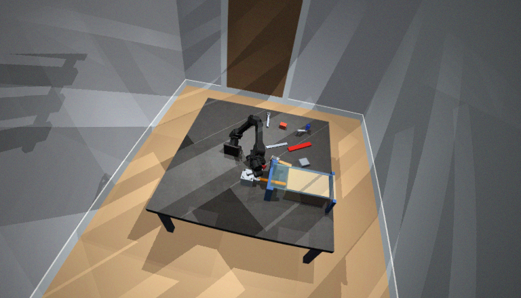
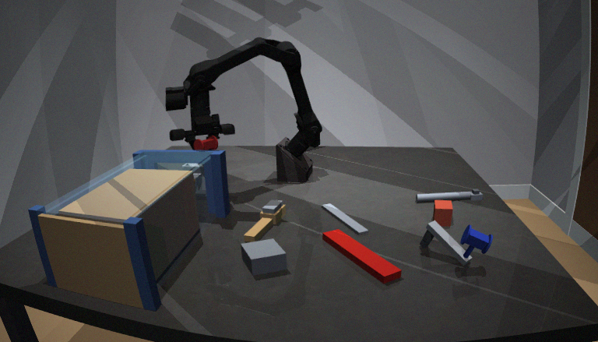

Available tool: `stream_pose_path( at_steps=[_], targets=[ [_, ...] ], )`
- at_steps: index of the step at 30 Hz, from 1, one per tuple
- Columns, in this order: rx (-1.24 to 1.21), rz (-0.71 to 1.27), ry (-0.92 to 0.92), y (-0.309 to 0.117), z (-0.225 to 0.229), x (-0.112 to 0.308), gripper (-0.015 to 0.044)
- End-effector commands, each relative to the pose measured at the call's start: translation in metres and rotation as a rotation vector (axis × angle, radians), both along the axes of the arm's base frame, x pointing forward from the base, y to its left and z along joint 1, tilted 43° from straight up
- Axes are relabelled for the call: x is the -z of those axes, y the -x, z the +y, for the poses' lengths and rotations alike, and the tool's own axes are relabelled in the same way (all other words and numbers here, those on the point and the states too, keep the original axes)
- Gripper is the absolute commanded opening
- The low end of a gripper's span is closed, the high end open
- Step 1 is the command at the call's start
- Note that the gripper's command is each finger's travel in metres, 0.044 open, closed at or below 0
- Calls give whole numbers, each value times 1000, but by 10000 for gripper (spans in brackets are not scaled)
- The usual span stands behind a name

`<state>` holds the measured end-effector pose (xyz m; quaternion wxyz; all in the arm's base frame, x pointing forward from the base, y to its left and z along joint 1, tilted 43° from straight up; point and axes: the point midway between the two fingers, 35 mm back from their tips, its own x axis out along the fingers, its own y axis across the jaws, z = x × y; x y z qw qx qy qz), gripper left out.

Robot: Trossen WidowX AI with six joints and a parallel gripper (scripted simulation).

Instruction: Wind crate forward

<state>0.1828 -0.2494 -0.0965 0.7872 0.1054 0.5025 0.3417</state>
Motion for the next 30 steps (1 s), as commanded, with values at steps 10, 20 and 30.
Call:
stream_pose_path(
  at_steps=[10, 20, 30],
  targets=[
    [55, 46, -12, -1, -1, 4, 0],
    [118, 99, -27, -3, -3, 7, 0],
    [187, 156, -42, -3, -6, 9, 0]
  ],
)
